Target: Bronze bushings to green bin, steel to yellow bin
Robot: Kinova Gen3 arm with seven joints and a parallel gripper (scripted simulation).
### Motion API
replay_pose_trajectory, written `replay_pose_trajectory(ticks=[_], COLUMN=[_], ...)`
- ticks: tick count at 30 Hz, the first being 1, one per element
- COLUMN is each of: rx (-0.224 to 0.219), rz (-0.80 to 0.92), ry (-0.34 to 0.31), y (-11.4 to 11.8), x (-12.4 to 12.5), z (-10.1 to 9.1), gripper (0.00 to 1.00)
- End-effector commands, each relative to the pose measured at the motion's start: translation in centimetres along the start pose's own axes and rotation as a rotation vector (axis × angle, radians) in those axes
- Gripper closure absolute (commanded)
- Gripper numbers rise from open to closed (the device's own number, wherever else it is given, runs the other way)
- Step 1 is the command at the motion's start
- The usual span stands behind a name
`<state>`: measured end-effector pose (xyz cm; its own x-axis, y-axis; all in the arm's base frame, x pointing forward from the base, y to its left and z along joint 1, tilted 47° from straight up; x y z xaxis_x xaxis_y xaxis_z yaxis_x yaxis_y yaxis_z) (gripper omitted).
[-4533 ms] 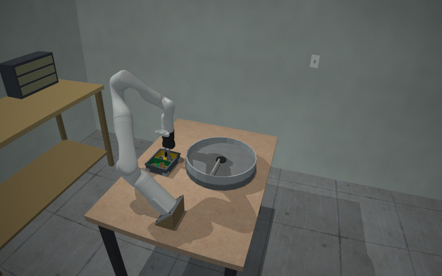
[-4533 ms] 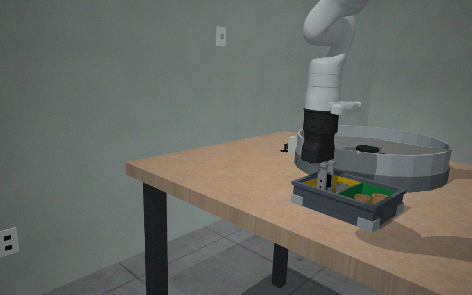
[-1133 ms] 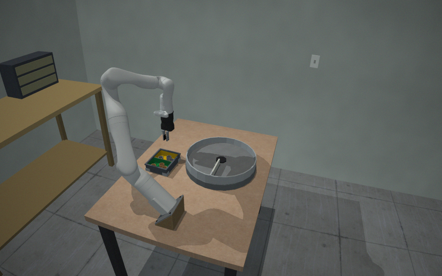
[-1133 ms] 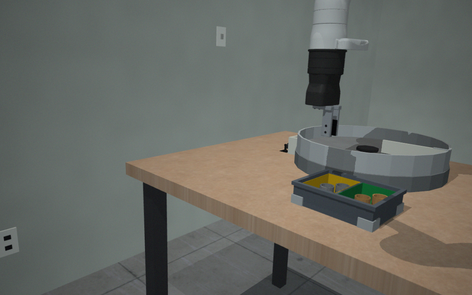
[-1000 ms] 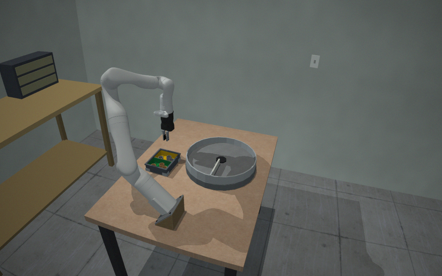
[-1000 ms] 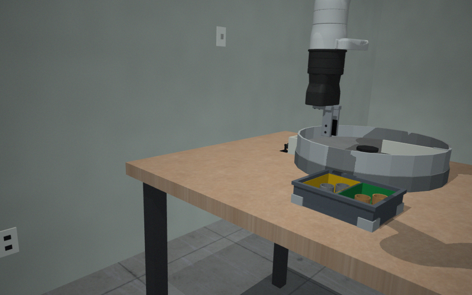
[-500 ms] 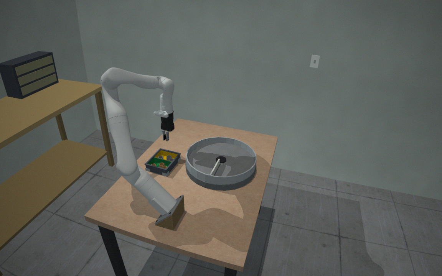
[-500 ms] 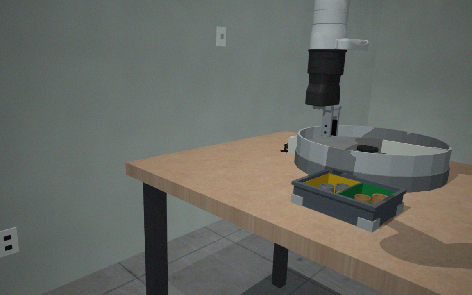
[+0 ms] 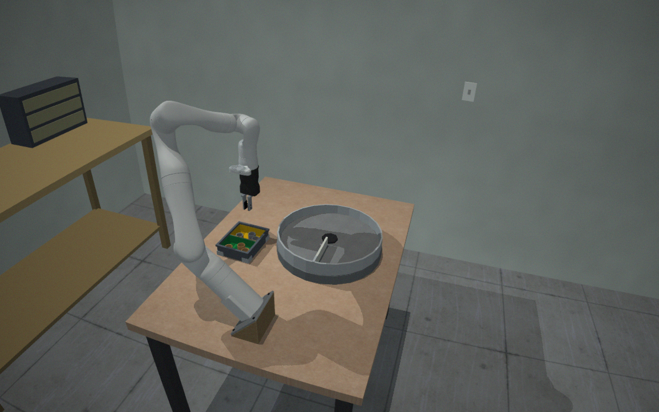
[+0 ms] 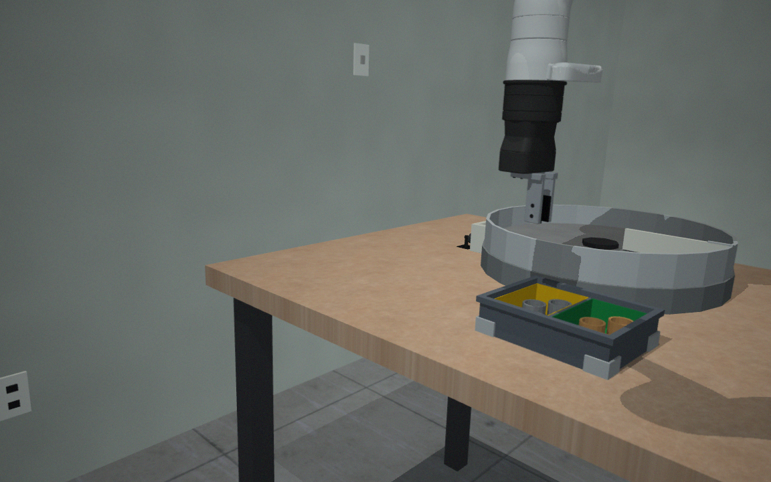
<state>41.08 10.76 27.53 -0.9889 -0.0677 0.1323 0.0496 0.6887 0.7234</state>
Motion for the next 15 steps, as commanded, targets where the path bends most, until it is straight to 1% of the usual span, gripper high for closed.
replay_pose_trajectory(ticks=[1, 11, 12, 15], rx=[0.0, 0.0, 0.0, 0.0], rz=[0.0, 0.0, 0.0, 0.0], ry=[-0.002, -0.002, -0.002, -0.002], y=[-0.02, -0.02, -0.02, -0.02], x=[-0.03, -0.03, -0.03, -0.03], z=[-0.07, -0.07, -0.07, -0.07], gripper=[0.58, 0.58, 0.0, 0.0])
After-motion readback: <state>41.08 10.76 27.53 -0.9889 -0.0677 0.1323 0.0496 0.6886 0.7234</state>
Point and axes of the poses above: the point where the finger pads meet when closed, its own z axis out along the fingers, its own y axis across the jaws, x = y × z, the point moved 6 cm from there along -z, back along the fingers, and after that the axes turned 5 degrees about z, right-handed, at the moved point
